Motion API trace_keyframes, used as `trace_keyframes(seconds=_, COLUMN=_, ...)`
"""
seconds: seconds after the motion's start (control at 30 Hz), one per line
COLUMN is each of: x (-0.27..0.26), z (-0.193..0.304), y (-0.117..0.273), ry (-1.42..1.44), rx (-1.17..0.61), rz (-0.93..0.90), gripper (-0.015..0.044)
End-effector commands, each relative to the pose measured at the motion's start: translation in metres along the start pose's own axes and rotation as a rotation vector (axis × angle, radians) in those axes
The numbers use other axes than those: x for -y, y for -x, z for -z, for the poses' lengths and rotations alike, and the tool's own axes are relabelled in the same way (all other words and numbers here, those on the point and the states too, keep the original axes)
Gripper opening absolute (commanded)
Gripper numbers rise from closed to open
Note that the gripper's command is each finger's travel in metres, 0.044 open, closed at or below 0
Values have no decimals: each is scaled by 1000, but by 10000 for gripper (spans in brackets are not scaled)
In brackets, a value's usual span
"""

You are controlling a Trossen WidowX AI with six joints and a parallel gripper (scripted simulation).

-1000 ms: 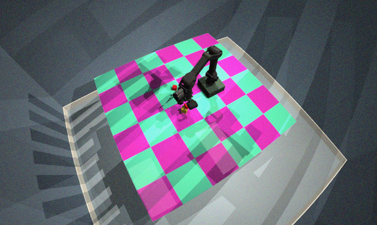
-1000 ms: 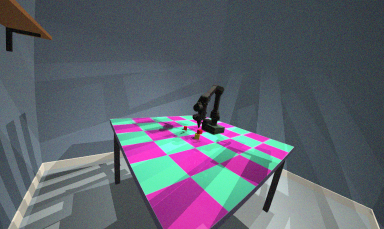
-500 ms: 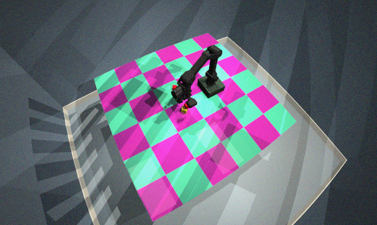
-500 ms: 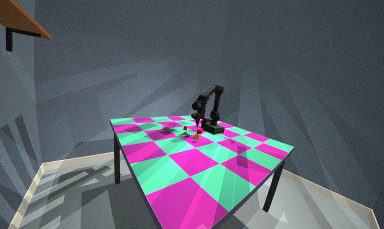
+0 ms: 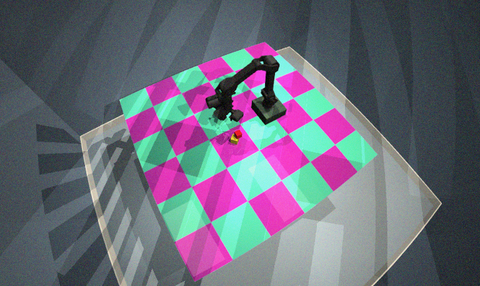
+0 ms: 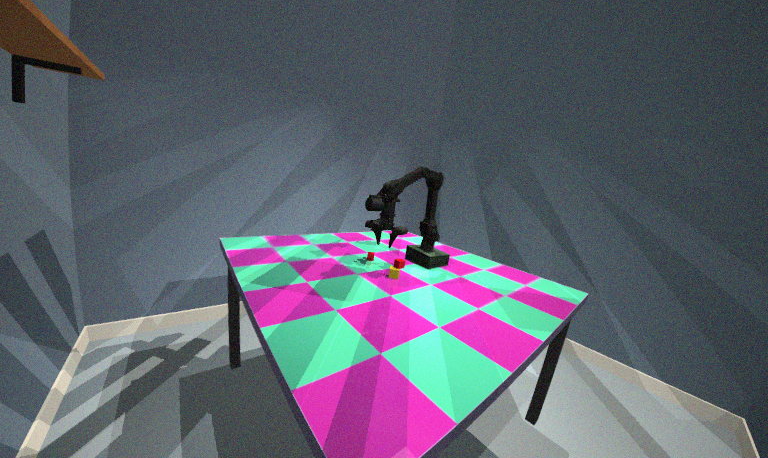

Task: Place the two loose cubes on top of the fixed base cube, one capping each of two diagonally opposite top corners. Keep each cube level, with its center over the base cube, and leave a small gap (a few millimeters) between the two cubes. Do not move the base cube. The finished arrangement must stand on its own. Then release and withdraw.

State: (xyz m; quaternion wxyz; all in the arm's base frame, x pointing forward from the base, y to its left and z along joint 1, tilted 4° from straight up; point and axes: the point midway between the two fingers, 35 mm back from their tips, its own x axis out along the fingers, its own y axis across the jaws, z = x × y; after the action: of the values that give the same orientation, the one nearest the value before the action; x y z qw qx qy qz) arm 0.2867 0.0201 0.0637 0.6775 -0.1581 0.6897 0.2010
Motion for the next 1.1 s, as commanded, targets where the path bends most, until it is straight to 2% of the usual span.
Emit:
trace_keyframes(seconds=0.0, x=41, z=19, y=9, ry=188, rx=2, rz=9, gripper=265)
trace_keyframes(seconds=0.33, x=97, z=65, y=21, ry=488, rx=-2, rz=9, gripper=265)
trace_keyframes(seconds=0.73, x=100, z=69, y=21, ry=508, rx=-2, rz=9, gripper=265)
trace_keyframes(seconds=0.8, x=101, z=69, y=14, ry=508, rx=-2, rz=9, gripper=265)
trace_keyframes(seconds=0.97, x=101, z=69, y=-34, ry=508, rx=-2, rz=9, gripper=265)
trace_keyframes(seconds=1.07, x=101, z=69, y=-41, ry=508, rx=-2, rz=9, gripper=265)
